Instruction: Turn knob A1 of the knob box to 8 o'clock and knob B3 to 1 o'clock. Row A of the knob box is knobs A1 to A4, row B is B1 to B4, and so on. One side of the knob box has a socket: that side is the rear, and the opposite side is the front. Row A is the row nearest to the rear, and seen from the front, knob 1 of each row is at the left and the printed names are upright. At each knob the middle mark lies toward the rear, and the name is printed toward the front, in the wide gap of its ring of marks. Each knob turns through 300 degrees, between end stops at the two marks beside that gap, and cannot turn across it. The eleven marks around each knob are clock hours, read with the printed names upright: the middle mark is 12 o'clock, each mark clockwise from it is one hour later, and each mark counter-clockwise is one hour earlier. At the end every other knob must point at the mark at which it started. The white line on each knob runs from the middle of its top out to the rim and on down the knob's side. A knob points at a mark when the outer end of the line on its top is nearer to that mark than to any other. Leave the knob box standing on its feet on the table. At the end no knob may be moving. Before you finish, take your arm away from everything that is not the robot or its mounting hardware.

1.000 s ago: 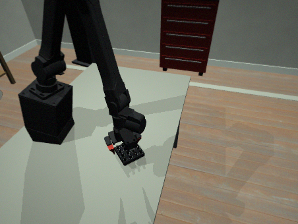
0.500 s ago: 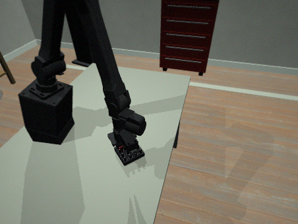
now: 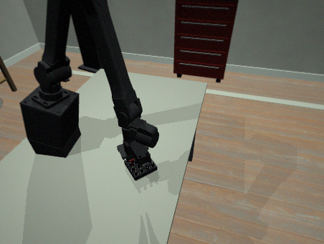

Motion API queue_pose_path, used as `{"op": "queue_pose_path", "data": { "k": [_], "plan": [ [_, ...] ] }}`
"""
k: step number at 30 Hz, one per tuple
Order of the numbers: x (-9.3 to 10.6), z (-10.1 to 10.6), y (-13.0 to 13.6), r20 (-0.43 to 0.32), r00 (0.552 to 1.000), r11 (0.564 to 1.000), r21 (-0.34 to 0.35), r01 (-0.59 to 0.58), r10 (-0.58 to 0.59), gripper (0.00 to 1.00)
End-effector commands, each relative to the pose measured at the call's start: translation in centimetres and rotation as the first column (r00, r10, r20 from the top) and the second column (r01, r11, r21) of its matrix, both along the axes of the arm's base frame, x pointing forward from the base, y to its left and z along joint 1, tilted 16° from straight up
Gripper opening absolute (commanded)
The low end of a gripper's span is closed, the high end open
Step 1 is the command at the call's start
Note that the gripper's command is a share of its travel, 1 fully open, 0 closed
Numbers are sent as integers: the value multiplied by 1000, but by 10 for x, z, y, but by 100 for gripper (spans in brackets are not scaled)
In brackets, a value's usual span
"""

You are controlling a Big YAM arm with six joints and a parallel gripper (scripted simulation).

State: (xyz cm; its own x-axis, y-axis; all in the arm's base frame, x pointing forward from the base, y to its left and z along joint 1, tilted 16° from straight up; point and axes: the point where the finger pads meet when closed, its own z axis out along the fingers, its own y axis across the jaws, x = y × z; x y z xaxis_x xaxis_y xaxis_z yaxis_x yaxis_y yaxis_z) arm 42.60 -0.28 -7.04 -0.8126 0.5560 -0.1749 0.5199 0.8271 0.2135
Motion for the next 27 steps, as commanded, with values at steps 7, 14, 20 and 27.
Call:
{"op": "queue_pose_path", "data": {
  "k": [7,14,20,27],
  "plan": [
    [5,5,-3,17,1000,1000,-3,-1,1,19],
    [5,1,-3,13,1000,1000,-3,-1,1,19],
    [9,-2,-1,19,1000,1000,-3,-2,2,19],
    [15,-4,0,28,1000,1000,-2,-2,2,19]
  ]
}}
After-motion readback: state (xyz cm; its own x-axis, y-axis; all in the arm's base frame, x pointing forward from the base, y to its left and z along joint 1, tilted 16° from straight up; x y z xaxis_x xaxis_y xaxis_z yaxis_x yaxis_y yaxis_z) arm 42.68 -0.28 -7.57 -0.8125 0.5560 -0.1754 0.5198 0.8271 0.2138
